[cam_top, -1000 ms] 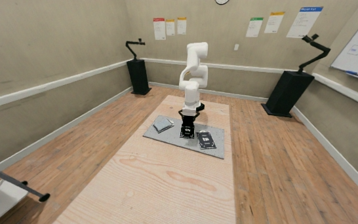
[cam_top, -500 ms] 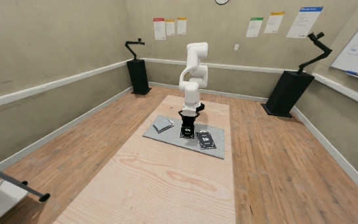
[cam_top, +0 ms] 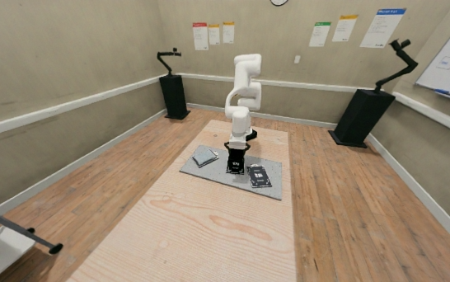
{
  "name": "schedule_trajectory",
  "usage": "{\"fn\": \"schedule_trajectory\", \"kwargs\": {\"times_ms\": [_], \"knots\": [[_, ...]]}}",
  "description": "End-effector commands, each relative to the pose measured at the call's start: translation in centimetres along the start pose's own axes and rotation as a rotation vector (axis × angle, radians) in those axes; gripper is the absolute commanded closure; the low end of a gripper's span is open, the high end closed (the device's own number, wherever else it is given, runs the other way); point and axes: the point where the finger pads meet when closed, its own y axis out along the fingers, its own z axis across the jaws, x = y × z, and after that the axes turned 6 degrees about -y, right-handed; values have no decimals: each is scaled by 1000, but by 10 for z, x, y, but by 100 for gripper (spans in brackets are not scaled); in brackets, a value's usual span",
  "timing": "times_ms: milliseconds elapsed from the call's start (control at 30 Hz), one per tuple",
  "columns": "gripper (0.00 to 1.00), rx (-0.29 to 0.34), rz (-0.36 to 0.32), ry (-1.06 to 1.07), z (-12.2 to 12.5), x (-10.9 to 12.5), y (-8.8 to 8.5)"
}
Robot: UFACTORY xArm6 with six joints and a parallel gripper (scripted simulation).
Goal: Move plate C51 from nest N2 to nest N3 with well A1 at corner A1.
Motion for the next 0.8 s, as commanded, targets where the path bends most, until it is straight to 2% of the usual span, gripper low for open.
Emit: {"fn": "schedule_trajectory", "kwargs": {"times_ms": [0, 767], "knots": [[100, 1, 4, 0, 0, -2, 6], [100, 1, 4, 0, 0, -2, 37]]}}
